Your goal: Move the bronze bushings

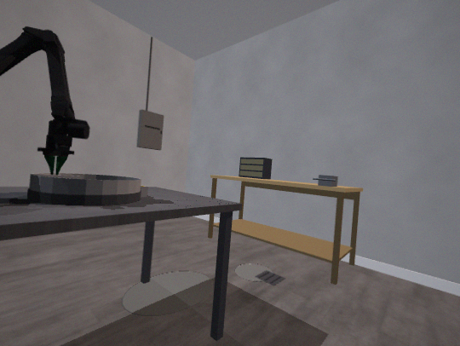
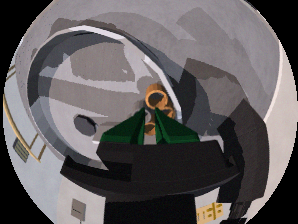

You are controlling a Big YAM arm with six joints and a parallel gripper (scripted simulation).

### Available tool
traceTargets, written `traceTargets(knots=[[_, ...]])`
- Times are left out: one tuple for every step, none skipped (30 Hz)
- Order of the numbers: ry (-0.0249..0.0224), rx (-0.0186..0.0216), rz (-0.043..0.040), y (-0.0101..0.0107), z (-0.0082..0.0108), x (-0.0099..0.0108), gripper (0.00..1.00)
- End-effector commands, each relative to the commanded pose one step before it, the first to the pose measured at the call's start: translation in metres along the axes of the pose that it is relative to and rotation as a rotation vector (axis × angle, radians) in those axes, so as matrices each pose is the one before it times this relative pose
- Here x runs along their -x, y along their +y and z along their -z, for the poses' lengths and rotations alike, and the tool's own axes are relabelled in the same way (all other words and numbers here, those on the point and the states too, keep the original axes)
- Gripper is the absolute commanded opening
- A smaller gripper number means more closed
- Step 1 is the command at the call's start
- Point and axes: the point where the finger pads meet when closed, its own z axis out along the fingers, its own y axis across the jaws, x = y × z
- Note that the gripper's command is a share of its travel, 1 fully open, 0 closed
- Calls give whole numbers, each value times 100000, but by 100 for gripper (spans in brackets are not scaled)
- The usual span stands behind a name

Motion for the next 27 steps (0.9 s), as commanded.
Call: traceTargets(knots=[[-2738,3583,-623,1617,1007,1103,12],[-322,461,230,184,195,32,12],[-1,1,42,7,-2,-3,12],[464,-662,-129,-391,-163,-180,12],[222,-316,-117,-188,-76,-90,12],[9,-13,-2,-6,-5,-1,12],[-2,3,28,1,1,1,12],[-1,1,24,1,0,0,12],[2,-2,-2,-1,-1,0,12],[1,-1,0,0,0,0,12],[-1,2,2,1,0,0,12],[0,1,0,0,0,0,12],[2,-2,-1,-1,-1,-1,12],[0,0,0,0,0,0,12],[0,0,0,0,0,0,12],[-1,2,1,1,0,0,12],[1,-1,-1,-1,0,0,12],[0,0,0,0,0,0,12],[-1,1,1,1,0,0,12],[0,-1,0,0,0,0,12],[1,-1,-1,-1,0,0,12],[-1,1,0,0,0,0,12],[0,1,0,0,0,0,12],[0,-1,0,0,0,0,12],[0,-1,0,0,0,0,12],[0,1,0,0,0,0,12],[0,0,0,0,0,0,12]])
